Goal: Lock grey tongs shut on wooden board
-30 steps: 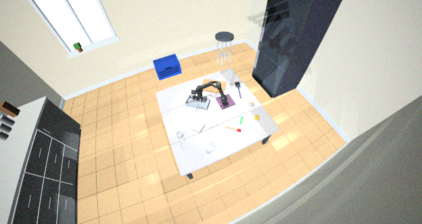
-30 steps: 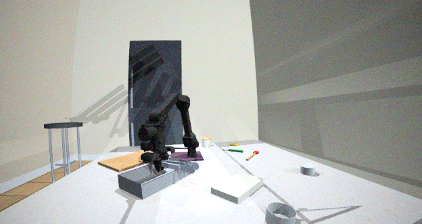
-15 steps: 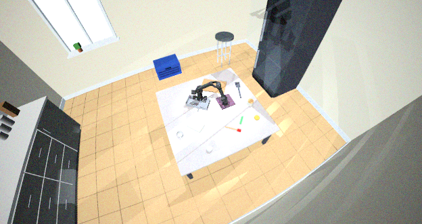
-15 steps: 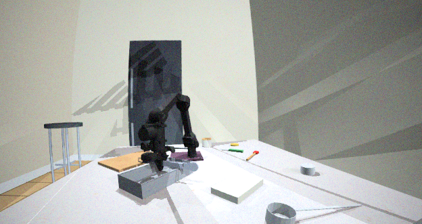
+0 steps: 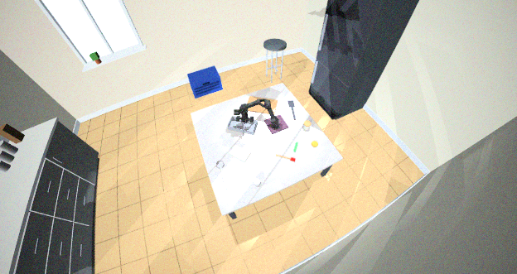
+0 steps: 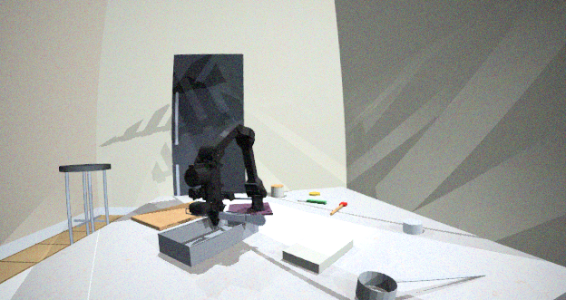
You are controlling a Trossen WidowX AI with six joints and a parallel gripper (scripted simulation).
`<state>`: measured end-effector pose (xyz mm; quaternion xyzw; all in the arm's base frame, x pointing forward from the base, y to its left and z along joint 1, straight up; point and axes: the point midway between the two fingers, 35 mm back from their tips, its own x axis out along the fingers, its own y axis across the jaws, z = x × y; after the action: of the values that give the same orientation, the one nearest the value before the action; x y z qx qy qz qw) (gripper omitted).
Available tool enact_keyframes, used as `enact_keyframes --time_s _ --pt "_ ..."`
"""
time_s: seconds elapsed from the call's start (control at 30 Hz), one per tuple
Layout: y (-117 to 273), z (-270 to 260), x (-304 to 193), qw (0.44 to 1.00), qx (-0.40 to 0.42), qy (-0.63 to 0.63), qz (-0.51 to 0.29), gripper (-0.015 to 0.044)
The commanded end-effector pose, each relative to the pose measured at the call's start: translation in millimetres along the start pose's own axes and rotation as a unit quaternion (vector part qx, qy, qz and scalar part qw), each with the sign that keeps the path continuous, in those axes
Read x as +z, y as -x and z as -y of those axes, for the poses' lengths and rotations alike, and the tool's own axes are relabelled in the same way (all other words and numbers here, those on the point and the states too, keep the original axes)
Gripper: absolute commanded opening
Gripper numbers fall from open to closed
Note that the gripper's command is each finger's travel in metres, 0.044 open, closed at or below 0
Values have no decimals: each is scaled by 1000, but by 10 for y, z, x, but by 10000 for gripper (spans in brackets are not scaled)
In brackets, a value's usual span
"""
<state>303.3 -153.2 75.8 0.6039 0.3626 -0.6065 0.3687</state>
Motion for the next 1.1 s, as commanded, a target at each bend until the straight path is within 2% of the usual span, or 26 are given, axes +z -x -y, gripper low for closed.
enact_keyframes --time_s 0.0,0.2,0.63,1.07 --pt "411 -90 1 1000 15 -2 -2 -150" --pt "1122 4 9 1000 12 -2 -3 -150" --pt "1110 11 74 1000 8 -13 0 -150" --pt "1125 14 793 987 10 -159 0 -150"
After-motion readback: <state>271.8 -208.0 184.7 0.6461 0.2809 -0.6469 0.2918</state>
